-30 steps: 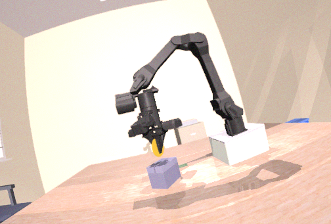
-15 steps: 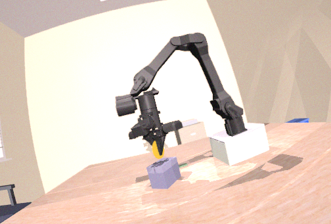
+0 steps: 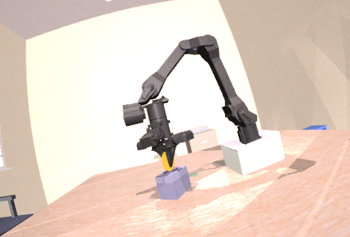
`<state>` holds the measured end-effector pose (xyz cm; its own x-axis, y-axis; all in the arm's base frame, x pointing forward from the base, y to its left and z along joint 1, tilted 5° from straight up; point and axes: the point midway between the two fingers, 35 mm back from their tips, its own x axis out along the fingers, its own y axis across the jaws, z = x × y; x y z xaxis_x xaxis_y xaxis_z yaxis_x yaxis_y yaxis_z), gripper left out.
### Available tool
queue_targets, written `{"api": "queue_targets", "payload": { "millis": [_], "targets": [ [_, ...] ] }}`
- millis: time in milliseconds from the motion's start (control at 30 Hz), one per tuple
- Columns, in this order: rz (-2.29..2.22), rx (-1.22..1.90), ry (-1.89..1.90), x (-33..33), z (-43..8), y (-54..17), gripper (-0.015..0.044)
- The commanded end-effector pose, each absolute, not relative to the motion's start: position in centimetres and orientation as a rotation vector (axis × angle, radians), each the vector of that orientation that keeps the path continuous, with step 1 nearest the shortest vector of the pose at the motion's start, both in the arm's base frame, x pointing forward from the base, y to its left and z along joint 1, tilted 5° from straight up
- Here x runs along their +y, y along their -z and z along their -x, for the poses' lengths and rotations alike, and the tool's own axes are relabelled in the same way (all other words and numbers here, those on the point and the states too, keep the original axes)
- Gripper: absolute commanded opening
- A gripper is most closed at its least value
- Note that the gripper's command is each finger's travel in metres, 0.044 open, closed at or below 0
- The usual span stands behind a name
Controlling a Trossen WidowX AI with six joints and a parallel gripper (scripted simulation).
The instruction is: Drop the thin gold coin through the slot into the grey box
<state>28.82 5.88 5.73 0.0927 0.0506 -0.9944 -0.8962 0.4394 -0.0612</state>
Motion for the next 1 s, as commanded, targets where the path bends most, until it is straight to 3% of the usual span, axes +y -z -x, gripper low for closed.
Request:
{"api": "queue_targets", "payload": {
  "millis": [0, 200, 500, 833, 967],
  "targets": [
    [0.858, 1.283, -0.848, 5.9, -28.9, -5.5, 0.0000],
    [0.860, 1.283, -0.850, 5.9, -28.8, -5.7, 0.0157],
    [0.860, 1.283, -0.850, 5.9, -28.8, -5.7, 0.0161],
    [0.859, 1.288, -0.852, 5.7, -28.3, -9.6, 0.0423],
    [0.858, 1.292, -0.854, 5.5, -27.8, -11.7, 0.0440]
  ]
}}
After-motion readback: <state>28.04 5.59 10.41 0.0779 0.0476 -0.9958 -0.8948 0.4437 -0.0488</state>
